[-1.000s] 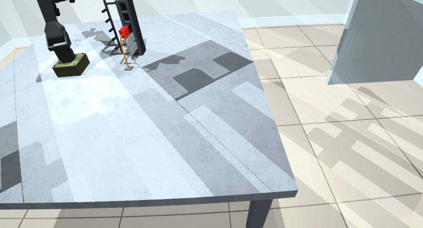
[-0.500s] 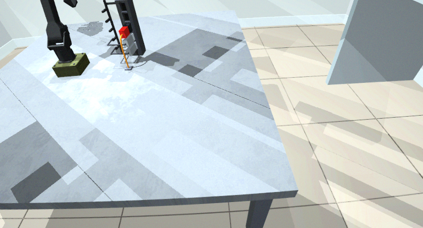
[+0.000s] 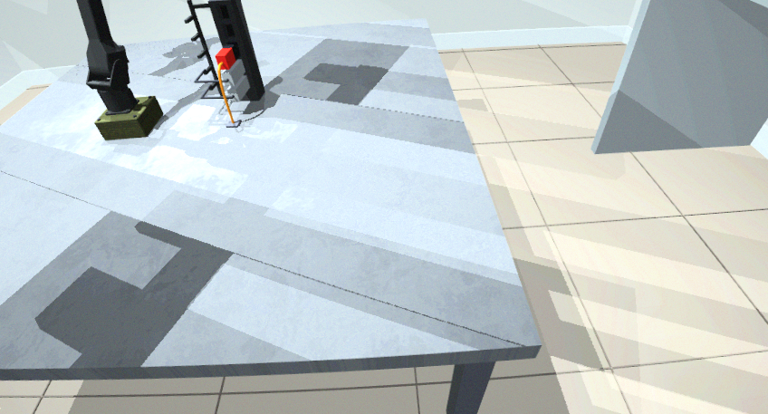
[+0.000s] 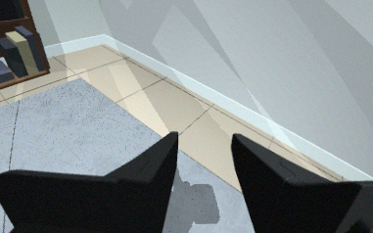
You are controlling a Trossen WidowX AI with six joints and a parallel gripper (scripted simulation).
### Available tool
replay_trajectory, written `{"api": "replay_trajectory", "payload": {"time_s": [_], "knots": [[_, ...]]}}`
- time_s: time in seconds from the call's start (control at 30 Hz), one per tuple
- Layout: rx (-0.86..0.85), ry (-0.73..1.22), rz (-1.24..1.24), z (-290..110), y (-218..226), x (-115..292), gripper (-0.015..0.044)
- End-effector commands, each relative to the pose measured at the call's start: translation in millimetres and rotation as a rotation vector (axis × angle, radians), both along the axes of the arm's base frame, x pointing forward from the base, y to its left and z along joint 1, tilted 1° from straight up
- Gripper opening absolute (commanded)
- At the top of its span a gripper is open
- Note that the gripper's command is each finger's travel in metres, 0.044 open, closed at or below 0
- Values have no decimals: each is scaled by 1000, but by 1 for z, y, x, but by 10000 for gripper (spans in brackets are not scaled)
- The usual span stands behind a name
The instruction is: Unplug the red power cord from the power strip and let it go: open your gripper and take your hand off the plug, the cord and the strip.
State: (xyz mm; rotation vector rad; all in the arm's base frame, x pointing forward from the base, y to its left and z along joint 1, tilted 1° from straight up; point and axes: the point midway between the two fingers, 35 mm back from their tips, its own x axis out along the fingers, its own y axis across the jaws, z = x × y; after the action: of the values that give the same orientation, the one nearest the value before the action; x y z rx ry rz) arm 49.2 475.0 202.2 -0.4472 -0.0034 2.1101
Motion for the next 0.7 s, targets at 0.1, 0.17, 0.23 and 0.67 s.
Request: {"api": "replay_trajectory", "payload": {"time_s": [0.1,0.17,0.23,0.67], "knots": [[-144,155,-301,3,-13,76,160],[-174,197,-377,3,-18,95,160],[-201,240,-453,4,-25,113,160],[-310,544,-961,9,-88,225,160]]}}
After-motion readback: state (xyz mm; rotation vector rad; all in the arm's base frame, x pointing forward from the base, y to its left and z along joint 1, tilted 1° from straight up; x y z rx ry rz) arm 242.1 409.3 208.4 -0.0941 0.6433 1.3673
